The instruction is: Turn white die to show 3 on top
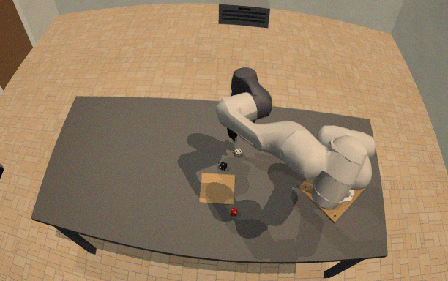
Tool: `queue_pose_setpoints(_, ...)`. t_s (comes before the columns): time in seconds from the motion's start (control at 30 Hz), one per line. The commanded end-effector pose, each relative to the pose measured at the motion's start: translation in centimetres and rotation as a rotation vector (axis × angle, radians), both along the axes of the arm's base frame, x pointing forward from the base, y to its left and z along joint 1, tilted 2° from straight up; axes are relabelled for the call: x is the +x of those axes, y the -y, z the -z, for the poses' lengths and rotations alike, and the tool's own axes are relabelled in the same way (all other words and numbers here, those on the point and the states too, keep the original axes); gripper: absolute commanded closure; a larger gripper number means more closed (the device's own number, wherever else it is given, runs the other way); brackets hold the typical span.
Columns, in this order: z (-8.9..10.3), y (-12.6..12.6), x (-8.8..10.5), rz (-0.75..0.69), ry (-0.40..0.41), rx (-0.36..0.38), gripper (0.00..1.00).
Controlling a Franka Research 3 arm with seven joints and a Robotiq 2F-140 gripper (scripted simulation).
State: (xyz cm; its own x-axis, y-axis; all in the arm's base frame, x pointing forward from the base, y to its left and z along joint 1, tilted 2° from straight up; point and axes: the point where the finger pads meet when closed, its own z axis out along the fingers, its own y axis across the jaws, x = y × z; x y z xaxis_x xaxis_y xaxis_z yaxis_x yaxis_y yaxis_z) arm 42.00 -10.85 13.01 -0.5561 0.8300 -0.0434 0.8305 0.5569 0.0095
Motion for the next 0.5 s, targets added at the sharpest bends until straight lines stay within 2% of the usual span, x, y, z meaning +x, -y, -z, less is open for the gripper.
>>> queue_pose_setpoints(0.0,0.2,-0.1,0.1,0.006,0.001,0.003,0.75)
queue_pose_setpoints(0.47,1.6,0.0,0.1,0.006,0.001,0.003,0.75)
